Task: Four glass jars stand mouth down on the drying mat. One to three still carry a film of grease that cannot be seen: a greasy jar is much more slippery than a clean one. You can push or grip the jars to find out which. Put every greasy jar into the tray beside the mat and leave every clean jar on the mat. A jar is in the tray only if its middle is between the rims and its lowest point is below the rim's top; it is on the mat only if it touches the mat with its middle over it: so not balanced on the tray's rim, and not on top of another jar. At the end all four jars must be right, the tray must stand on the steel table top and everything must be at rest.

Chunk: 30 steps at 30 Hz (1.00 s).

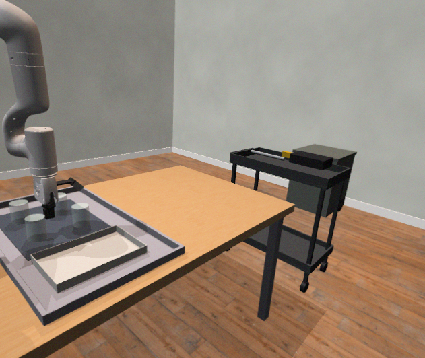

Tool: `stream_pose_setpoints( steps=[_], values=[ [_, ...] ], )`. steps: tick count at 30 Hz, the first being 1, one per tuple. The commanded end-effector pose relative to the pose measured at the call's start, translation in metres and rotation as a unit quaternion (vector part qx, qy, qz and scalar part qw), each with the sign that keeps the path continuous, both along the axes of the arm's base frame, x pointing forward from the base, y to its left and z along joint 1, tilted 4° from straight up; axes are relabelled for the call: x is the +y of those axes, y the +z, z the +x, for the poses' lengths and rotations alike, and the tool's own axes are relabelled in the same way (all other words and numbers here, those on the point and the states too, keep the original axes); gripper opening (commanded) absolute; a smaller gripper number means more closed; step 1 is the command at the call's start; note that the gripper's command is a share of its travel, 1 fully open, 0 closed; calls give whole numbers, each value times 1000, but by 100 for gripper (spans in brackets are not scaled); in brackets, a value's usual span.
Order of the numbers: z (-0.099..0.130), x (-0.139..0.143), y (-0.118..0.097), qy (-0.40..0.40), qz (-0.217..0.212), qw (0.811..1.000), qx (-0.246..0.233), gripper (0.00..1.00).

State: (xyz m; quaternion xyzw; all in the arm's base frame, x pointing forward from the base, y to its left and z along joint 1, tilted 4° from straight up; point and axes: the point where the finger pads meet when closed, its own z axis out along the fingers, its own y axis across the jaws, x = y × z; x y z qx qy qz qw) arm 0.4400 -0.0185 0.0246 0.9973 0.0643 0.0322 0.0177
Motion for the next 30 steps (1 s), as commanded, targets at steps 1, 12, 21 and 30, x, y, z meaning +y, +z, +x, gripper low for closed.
stream_pose_setpoints(
  steps=[1, 12, 21, 30],
  values=[
    [0, 0, 0, 0, -1, 1000, -1, 0],
    [-1, 0, 1, 0, -1, 1000, -1, 0],
    [-2, 0, 1, 0, -1, 1000, -1, 0],
    [-3, 0, 2, 0, -1, 1000, -1, 0]
  ],
)
